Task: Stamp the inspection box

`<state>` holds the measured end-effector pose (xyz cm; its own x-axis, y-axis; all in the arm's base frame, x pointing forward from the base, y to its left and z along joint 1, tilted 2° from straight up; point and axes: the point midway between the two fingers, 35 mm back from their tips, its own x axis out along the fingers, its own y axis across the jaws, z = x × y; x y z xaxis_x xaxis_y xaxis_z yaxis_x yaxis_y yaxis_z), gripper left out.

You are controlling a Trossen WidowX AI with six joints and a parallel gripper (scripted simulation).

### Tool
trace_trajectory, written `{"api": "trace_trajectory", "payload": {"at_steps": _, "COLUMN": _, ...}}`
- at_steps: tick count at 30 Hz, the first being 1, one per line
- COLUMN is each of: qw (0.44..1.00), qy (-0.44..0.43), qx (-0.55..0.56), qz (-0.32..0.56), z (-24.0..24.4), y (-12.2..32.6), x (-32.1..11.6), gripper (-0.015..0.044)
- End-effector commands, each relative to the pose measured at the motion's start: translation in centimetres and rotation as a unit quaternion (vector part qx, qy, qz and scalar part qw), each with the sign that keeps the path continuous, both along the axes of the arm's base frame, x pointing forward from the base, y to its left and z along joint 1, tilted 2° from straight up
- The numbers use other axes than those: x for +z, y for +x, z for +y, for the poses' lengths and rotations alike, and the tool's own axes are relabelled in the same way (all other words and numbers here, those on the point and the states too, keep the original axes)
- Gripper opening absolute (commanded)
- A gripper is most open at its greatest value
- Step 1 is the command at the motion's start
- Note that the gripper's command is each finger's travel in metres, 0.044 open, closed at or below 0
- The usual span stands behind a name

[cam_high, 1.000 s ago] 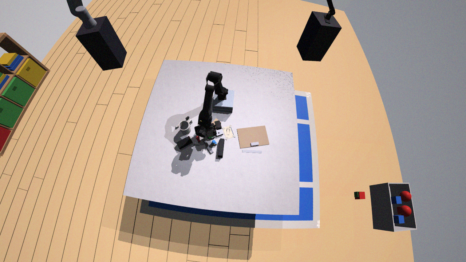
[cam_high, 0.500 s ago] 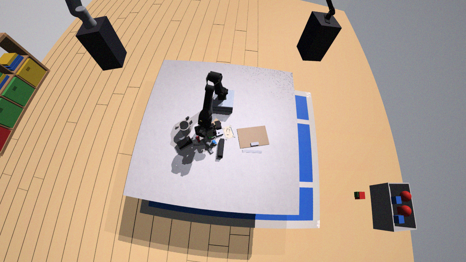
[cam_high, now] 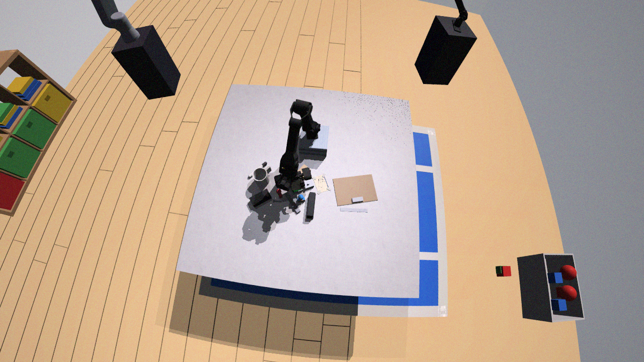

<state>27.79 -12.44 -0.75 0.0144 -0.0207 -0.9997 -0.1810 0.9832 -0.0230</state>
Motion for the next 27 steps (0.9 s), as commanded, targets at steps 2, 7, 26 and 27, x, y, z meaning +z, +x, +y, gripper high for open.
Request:
{"api": "trace_trajectory", "payload": {"at_steps": 2, "qw": 1.000, "qy": 0.001, "qx": 0.000, "qz": -0.001, "z": 0.0, "y": 0.1, "x": -0.2, "gripper": 0.0000}}
{"api": "trace_trajectory", "payload": {"at_steps": 7, "qw": 1.000, "qy": 0.001, "qx": 0.000, "qz": -0.001, "z": 0.0, "y": 0.1, "x": 0.0, "gripper": 0.0000}}
{"api": "trace_trajectory", "payload": {"at_steps": 26, "qw": 1.000, "qy": 0.001, "qx": 0.000, "qz": -0.001, "z": 0.0, "y": 0.1, "x": 0.9, "gripper": 0.0000}}
{"api": "trace_trajectory", "payload": {"at_steps": 27, "qw": 1.000, "qy": 0.001, "qx": 0.000, "qz": -0.001, "z": 0.0, "y": 0.1, "x": 0.9, "gripper": 0.0000}}
